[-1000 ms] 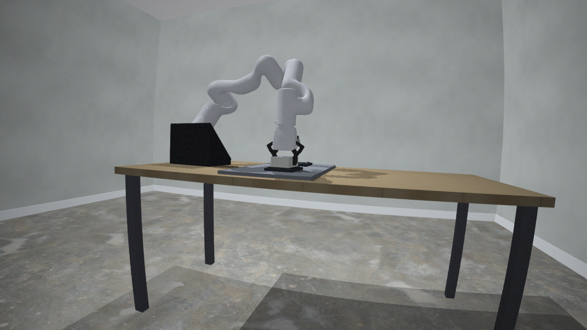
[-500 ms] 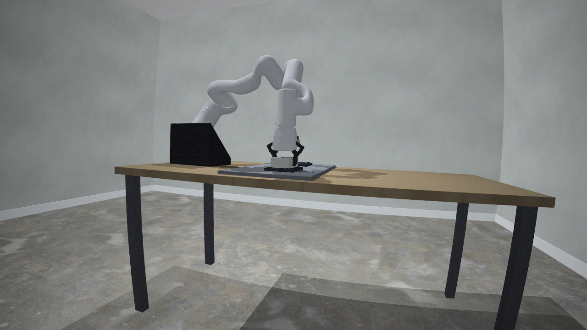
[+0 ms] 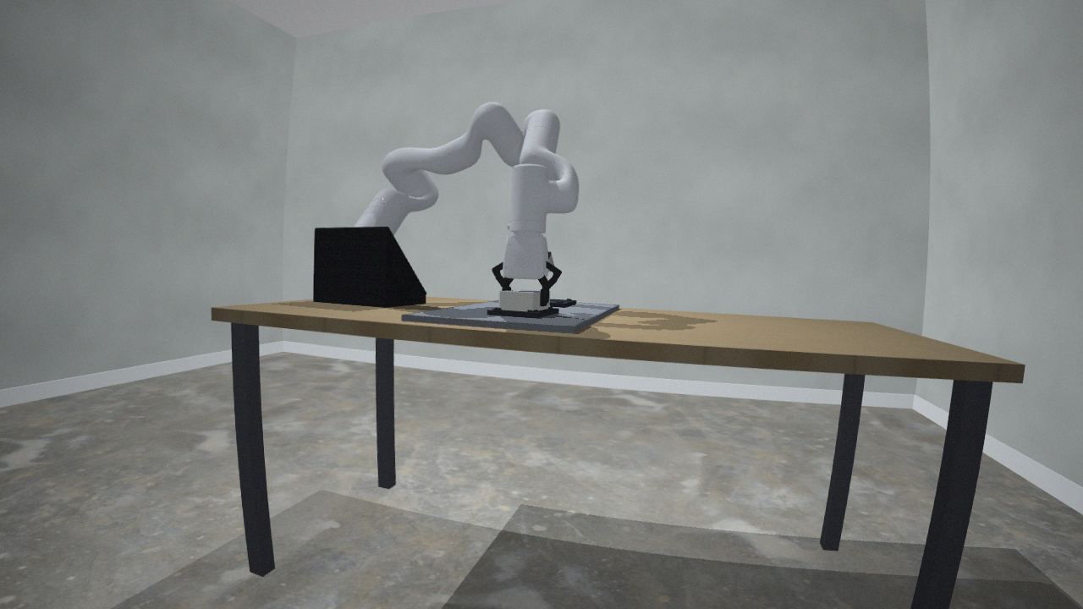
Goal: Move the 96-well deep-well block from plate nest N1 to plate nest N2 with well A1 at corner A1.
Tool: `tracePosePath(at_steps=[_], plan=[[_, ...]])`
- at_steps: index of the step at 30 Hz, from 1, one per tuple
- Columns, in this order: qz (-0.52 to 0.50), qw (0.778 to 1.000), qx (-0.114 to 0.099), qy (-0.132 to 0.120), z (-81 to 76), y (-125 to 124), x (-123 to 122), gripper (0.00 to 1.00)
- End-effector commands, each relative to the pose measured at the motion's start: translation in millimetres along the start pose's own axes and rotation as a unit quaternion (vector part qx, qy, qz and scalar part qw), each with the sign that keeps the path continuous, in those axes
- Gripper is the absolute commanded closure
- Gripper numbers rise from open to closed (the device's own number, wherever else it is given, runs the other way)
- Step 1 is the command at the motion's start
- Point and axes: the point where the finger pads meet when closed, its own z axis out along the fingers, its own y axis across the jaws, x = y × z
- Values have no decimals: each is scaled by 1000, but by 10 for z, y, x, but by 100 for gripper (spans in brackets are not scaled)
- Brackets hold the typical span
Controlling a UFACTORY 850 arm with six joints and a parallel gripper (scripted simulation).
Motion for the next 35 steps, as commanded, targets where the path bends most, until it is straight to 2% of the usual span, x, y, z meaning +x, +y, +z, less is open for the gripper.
tracePosePath(at_steps=[1,24,32,35], plan=[[0,1000,-1,0,-8,8,-1,0],[0,1000,-1,0,-9,8,-1,0],[0,1000,-1,0,-222,8,-1,0],[0,1000,-1,0,-222,8,-1,0]])
